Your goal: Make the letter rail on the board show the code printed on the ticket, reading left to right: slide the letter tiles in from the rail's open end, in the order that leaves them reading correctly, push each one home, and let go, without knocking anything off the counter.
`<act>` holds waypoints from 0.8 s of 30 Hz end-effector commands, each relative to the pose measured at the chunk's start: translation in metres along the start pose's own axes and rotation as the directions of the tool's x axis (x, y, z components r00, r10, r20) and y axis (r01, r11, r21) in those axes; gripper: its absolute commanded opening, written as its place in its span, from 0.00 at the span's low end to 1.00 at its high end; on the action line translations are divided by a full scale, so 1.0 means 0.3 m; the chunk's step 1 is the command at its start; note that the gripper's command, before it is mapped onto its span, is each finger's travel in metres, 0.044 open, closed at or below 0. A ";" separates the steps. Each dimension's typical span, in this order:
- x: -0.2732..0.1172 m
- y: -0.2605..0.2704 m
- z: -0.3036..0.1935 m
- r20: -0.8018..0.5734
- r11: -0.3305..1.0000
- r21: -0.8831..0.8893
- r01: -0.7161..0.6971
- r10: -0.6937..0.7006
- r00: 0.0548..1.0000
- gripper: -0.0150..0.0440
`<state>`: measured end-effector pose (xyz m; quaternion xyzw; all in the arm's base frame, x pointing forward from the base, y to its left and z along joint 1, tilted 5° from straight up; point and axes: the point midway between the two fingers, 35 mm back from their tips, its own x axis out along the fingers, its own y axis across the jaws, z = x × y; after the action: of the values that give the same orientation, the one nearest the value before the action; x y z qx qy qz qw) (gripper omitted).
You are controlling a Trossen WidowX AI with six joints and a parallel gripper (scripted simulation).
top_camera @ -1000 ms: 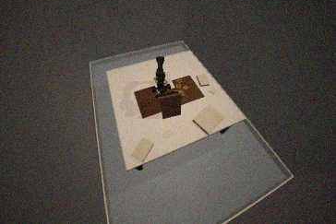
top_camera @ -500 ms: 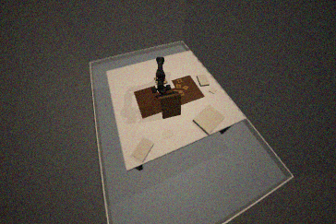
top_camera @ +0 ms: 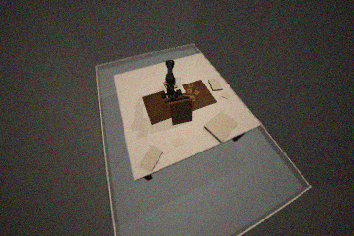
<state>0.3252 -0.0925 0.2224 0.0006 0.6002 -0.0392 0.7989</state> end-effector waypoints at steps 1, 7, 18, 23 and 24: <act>-0.002 0.005 -0.004 -0.003 1.000 0.005 0.003 -0.003 1.000 0.25; -0.001 0.012 -0.005 -0.003 1.000 0.005 0.003 -0.003 1.000 0.25; 0.003 0.024 -0.006 -0.003 1.000 0.005 0.002 -0.002 1.000 0.25; 0.004 0.029 -0.005 -0.003 1.000 0.005 0.002 -0.002 1.000 0.25; 0.004 0.031 -0.005 -0.003 1.000 0.005 0.002 -0.002 1.000 0.25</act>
<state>0.3245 -0.0848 0.2219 0.0004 0.6004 -0.0403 0.7987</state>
